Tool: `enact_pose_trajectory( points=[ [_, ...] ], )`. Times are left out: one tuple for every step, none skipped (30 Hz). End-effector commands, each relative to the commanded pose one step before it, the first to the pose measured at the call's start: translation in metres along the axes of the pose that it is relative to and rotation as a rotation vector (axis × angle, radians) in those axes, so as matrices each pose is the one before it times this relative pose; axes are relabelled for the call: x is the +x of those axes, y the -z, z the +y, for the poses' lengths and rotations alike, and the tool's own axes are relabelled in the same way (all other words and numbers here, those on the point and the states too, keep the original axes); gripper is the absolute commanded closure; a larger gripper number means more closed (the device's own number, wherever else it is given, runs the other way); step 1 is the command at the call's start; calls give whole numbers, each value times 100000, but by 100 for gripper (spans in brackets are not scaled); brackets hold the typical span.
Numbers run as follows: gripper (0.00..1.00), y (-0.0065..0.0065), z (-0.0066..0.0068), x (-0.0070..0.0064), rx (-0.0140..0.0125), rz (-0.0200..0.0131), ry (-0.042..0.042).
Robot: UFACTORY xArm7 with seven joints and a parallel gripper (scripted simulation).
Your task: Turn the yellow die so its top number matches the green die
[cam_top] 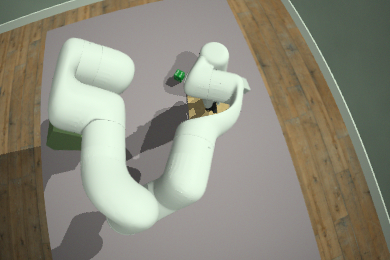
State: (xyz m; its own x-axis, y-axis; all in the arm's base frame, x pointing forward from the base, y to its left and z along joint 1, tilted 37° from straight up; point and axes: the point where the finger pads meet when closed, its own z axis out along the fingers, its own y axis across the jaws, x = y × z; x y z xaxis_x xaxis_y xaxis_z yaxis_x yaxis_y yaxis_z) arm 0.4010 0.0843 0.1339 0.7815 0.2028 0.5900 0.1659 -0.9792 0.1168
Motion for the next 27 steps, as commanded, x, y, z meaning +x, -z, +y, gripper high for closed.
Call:
enact_pose_trajectory(
  points=[
    [73,68,-18,52,6,213,78],
    [73,0,0,0,0,0,0],
    [73,0,0,0,0,0,0],
    [73,0,0,0,0,0,0],
    [73,0,0,0,0,0,0],
    [73,0,0,0,0,0,0],
    [73,0,0,0,0,0,0],
    [73,0,0,0,0,0,0],
    [73,0,0,0,0,0,0],
    [69,0,0,0,0,0,0],
    [69,0,0,0,0,0,0],
    [69,0,0,0,0,0,0],
    [65,0,0,0,0,0,0],
    [65,0,0,0,0,0,0],
    [65,0,0,0,0,0,0],
    [61,0,0,0,0,0,0],
    [61,0,0,0,0,0,0],
    [61,0,0,0,0,0,0],
    [61,0,0,0,0,0,0],
    [61,0,0,0,0,0,0],
    [57,0,0,0,0,0,0],
    [57,0,0,0,0,0,0],
    [57,0,0,0,0,0,0],
    [53,0,0,0,0,0,0],
    [53,0,0,0,0,0,0],
    [53,0,0,0,0,0,0],
    [53,0,0,0,0,0,0]
  ],
)
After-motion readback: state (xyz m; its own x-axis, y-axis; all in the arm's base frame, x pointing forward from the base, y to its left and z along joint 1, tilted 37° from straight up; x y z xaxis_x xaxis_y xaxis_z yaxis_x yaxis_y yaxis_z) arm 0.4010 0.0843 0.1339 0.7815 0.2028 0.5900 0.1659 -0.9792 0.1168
